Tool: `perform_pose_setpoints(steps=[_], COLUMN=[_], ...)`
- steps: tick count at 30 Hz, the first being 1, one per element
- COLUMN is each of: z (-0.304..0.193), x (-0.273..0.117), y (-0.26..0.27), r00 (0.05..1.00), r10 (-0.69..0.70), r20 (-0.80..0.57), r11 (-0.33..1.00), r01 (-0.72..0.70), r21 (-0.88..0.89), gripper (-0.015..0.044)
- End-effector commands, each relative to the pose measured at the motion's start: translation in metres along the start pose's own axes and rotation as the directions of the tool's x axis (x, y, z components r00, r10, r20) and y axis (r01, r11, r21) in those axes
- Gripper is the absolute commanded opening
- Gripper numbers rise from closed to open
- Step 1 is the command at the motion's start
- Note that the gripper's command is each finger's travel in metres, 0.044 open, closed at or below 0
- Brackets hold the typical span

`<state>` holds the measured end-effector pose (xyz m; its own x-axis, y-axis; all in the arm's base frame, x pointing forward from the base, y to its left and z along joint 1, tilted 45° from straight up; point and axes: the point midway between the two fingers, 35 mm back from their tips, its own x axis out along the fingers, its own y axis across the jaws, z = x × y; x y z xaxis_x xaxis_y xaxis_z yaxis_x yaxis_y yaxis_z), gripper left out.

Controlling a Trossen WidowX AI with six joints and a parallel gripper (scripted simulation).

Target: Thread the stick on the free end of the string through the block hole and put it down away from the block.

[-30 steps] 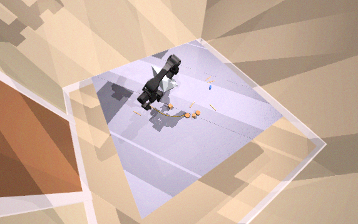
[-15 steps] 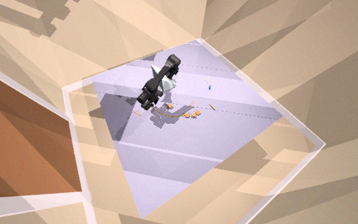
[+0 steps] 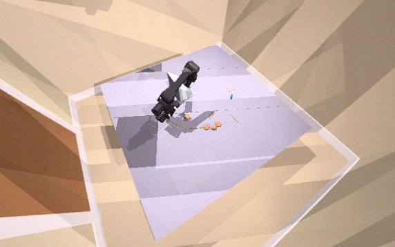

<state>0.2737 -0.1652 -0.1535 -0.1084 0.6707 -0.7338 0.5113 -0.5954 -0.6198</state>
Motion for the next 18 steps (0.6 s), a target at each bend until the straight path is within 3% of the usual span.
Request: perform_pose_setpoints(steps=[1,18], z=[0.0,-0.001], x=[0.008,0.036], y=[-0.001,-0.002], r00=[1.0,1.0], r10=[-0.006,-0.007], r20=[-0.002,-0.003], r11=[1.0,1.0], r01=[0.006,0.007], r21=[0.006,0.005], gripper=[0.0124,0.0124])
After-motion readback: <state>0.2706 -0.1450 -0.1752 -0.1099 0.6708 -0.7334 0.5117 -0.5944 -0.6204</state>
